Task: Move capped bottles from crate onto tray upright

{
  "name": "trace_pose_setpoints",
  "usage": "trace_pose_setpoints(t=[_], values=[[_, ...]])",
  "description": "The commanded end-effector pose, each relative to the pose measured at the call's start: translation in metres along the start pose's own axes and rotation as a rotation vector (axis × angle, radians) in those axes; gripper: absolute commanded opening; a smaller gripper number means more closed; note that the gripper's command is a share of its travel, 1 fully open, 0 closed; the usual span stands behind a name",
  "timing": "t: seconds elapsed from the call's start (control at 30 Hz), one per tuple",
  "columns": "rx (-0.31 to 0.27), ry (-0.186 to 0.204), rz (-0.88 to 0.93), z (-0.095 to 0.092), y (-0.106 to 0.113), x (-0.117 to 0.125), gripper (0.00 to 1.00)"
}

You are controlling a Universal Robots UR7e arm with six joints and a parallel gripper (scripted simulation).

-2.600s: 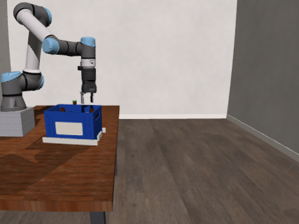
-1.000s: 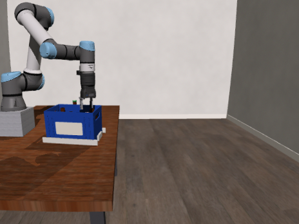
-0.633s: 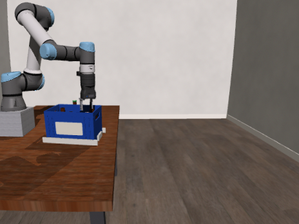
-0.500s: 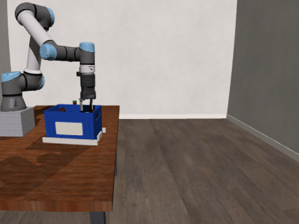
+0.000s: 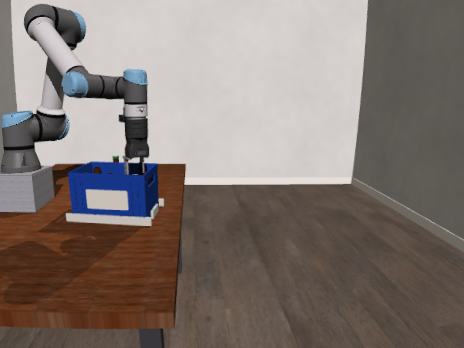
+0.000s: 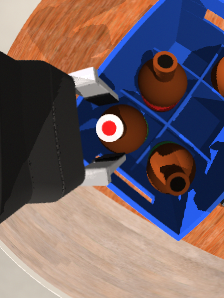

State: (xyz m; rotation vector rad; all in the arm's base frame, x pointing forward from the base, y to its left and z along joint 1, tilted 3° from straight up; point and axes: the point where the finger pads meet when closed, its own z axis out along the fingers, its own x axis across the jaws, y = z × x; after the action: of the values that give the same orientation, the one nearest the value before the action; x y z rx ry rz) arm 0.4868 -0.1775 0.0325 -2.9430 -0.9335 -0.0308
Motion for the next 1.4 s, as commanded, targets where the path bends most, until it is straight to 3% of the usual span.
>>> trace_pose_setpoints(t=[0.0,1.37], values=[[-0.002,0.001,0.0,0.007,0.0,0.001,1.0],[-0.002,0.001,0.0,0.038,0.001,0.0,1.0]])
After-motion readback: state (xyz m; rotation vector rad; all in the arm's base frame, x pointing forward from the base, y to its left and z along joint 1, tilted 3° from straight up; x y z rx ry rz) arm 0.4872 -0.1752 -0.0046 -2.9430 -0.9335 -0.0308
